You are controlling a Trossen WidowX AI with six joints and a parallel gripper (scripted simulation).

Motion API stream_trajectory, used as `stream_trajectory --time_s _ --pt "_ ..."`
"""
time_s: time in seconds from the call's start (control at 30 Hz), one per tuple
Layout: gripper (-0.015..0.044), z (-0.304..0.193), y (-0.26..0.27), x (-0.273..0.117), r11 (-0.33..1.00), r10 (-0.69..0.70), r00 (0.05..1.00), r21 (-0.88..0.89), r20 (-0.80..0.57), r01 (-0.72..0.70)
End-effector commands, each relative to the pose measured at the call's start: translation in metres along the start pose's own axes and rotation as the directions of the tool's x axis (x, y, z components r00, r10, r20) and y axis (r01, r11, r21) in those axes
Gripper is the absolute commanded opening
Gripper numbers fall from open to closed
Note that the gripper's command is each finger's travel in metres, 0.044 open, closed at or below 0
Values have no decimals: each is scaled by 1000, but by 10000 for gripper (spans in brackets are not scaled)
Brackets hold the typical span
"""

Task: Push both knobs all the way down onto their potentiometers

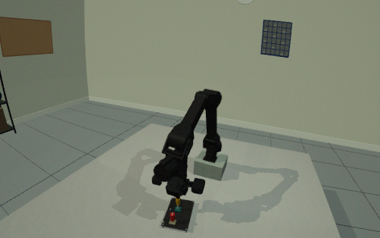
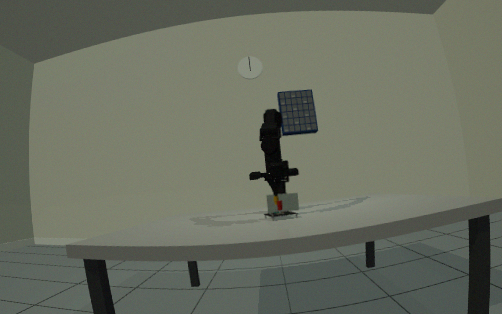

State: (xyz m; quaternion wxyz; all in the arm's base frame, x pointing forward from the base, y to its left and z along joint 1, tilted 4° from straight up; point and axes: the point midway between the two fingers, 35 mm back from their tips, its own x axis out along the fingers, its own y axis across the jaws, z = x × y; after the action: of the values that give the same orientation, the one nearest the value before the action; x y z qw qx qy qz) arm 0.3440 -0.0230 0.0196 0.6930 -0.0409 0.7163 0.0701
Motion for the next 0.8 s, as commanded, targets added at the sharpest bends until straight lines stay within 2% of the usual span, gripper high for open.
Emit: stream_trajectory --time_s 0.0,0.77 --pt "0 0 -1 10 1000 -4 1000 -3 -7 4" --pt "0 0 -1 24 1000 -4 1000 -3 -7 4"
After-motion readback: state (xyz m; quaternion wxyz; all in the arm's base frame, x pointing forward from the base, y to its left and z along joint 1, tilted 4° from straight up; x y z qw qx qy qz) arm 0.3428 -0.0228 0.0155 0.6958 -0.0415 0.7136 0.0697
